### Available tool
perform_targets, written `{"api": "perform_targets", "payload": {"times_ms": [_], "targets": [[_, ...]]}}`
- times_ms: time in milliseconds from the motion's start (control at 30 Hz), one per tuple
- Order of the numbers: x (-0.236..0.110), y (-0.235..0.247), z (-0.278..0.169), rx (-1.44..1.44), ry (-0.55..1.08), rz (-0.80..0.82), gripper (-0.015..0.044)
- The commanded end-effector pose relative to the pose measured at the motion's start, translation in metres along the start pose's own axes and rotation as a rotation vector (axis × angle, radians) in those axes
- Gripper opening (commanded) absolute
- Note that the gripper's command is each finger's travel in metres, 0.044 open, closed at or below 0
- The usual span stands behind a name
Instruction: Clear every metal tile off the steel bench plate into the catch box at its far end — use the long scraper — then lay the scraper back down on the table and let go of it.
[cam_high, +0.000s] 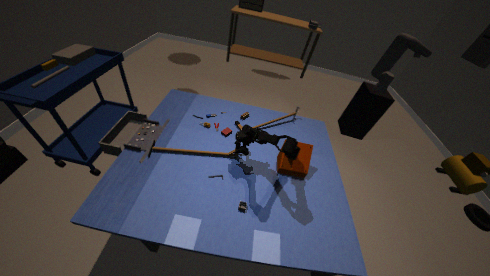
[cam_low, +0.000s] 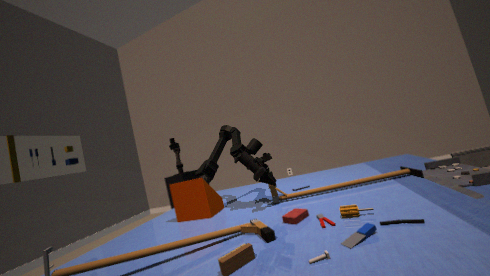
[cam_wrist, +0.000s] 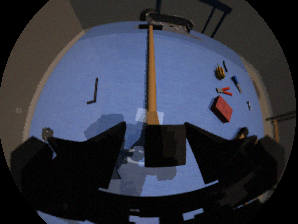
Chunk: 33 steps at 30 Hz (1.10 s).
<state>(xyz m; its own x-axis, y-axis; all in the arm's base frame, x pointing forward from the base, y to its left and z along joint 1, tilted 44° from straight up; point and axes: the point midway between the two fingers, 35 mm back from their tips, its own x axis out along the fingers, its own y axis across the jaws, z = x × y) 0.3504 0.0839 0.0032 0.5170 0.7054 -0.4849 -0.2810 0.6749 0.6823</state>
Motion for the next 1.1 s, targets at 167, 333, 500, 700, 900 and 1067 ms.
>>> {"api": "perform_targets", "payload": {"times_ms": [167,333,500,700,900,1067], "targets": [[-0.001,0.0,0.0,0.0,0.001,0.0,0.0177],[-0.001,0.0,0.0,0.0,0.001,0.0,0.0085],[-0.001,0.0,0.0,0.0,0.001,0.0,0.0052],[-0.002,0.0,0.001,0.0,0.0,-0.001,0.0],[-0.002,-0.004,0.001,0.005,0.0,-0.006,0.0],[-0.002,-0.011,0.002,0.013,0.0,-0.014,0.0]]}}
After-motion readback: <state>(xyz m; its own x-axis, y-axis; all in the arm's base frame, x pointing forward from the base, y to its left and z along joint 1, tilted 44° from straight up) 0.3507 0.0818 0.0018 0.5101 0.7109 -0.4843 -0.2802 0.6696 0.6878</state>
